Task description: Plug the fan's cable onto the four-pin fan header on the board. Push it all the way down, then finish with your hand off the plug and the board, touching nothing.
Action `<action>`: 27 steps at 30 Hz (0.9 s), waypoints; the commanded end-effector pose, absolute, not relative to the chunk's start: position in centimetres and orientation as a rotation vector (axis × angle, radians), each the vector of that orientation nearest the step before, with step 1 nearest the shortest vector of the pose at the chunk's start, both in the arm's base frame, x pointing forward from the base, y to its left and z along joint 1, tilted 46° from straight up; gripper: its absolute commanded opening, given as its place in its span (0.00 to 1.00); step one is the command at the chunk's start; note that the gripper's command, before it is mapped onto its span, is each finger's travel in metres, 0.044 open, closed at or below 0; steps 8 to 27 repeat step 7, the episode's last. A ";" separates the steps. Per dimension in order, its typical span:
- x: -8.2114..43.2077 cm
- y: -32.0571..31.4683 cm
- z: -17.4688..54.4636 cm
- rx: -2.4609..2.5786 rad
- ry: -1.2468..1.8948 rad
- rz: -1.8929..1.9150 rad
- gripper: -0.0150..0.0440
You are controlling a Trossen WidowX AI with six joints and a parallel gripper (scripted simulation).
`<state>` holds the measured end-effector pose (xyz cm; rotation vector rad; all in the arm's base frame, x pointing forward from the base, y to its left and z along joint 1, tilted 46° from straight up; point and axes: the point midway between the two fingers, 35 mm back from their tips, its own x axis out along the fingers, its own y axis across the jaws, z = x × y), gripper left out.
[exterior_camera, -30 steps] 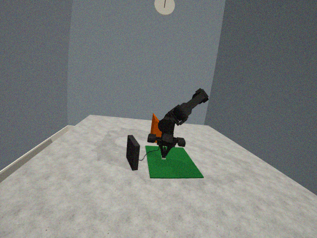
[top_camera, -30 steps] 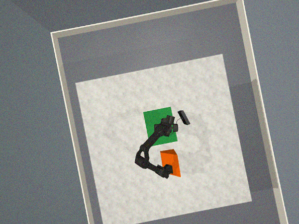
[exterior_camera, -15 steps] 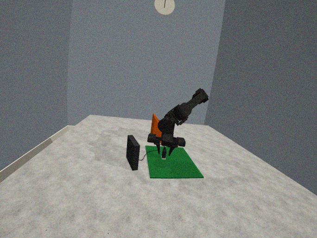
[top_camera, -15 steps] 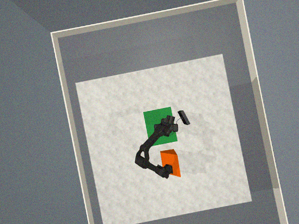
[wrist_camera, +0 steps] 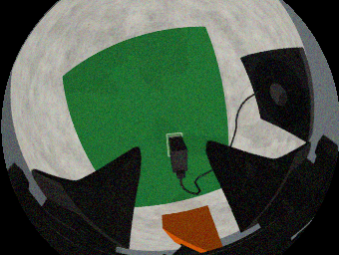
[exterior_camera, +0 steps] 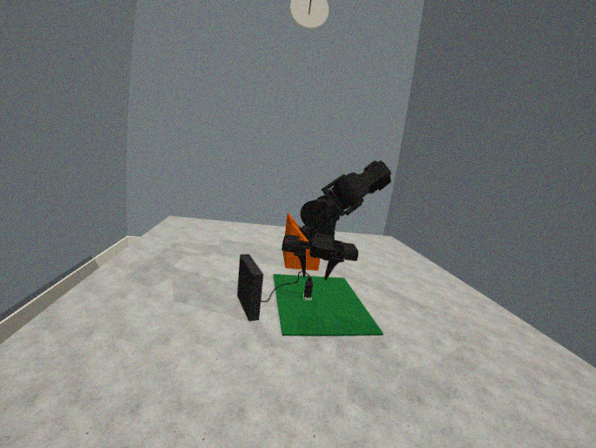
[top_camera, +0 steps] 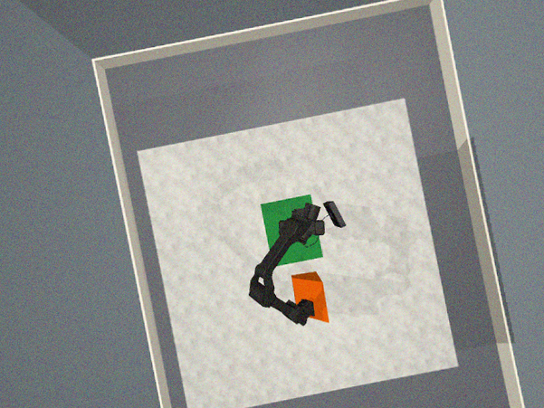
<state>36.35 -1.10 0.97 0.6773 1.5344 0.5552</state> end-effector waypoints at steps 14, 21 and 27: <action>44.0 2.7 4.3 0.673 1.526 0.570 0.69; 44.0 2.7 4.3 0.673 1.526 0.570 0.69; 44.0 2.7 4.3 0.673 1.526 0.570 0.69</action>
